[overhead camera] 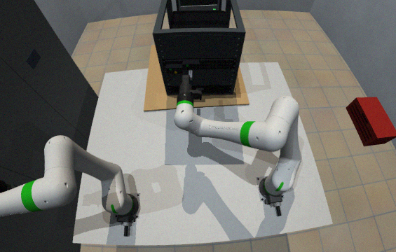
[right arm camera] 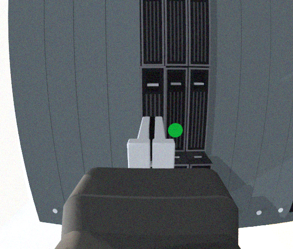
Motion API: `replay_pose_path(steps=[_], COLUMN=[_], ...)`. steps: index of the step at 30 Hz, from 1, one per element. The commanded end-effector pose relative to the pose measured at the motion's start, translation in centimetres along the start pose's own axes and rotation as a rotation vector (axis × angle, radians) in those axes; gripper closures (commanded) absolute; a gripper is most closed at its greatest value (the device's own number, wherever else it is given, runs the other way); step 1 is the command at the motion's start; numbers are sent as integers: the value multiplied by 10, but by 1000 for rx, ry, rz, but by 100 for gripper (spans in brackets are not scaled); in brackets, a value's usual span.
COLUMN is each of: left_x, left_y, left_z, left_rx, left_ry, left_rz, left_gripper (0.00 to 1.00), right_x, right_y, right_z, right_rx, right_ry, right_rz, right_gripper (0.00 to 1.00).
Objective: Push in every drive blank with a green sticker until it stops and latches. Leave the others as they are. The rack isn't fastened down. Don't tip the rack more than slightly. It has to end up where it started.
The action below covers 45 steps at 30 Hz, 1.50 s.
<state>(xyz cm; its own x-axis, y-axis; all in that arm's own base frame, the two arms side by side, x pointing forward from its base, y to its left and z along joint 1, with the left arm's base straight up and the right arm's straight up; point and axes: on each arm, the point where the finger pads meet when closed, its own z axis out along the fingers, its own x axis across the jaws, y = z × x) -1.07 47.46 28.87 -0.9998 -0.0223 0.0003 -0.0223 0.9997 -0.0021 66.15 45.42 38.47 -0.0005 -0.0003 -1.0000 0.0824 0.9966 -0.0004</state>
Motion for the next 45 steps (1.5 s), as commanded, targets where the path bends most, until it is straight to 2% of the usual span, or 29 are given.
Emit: replay_pose_path(steps=[1,5,10,45], left_x=[0,0,0,0], left_y=[0,0,0,0], left_z=[-1,-1,-1,-1], left_rx=[-2,-2,-2,-2], left_ry=[0,0,0,0], left_rz=[0,0,0,0], left_gripper=[0,0,0,0], right_x=[-2,-2,-2,-2], right_y=[0,0,0,0], right_z=[18,37,42,42], right_rx=[0,0,0,0], right_ry=[-2,-2,-2,-2], right_rz=[2,2,2,2], right_gripper=[100,100,100,100])
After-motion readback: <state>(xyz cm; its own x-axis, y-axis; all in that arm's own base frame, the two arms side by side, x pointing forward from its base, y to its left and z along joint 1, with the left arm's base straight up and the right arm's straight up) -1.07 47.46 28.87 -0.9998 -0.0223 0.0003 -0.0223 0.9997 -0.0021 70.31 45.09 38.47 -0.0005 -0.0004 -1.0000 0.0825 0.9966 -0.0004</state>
